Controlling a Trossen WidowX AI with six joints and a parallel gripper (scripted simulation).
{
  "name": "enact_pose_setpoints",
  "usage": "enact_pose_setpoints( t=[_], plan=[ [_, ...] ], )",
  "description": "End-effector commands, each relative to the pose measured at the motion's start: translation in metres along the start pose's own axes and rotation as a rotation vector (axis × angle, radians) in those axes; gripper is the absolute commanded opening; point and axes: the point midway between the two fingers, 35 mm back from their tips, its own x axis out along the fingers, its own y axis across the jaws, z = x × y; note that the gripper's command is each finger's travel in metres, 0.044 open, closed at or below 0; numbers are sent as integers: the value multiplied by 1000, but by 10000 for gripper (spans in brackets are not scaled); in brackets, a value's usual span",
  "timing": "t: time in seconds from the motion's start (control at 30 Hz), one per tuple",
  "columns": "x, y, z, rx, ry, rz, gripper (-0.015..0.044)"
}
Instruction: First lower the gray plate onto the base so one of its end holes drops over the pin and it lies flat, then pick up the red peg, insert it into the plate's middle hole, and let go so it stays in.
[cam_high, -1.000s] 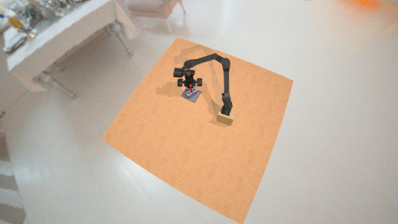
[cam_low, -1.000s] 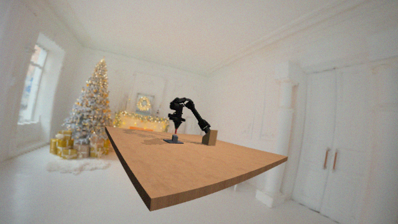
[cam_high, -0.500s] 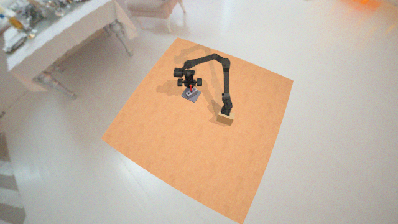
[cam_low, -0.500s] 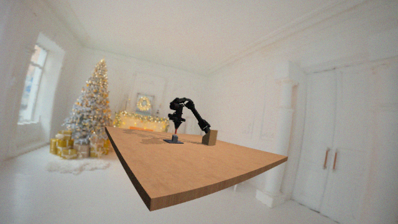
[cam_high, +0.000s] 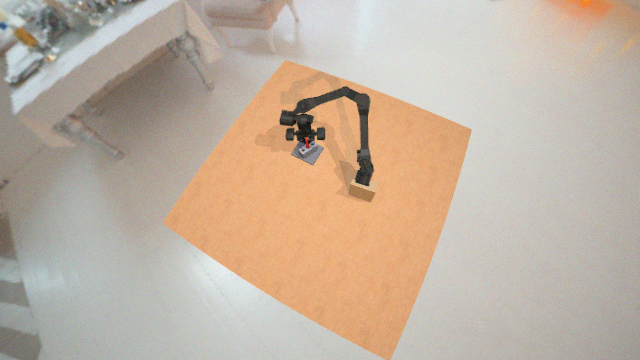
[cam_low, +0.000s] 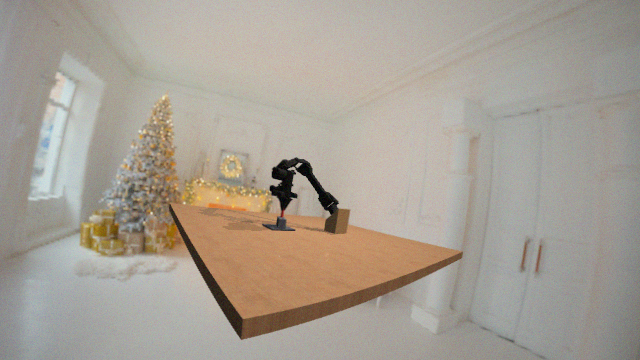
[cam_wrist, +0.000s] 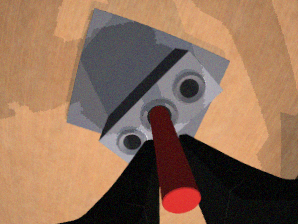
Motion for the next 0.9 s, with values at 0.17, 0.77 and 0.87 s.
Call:
enact_pose_setpoints(
  t=[0.17,0.77,0.87],
  plan=[
    [-1,0,0,1,0,0,0],
    [2,-1,-1,1,0,0,0],
    [3,-1,0,1,0,0,0]
  ],
)
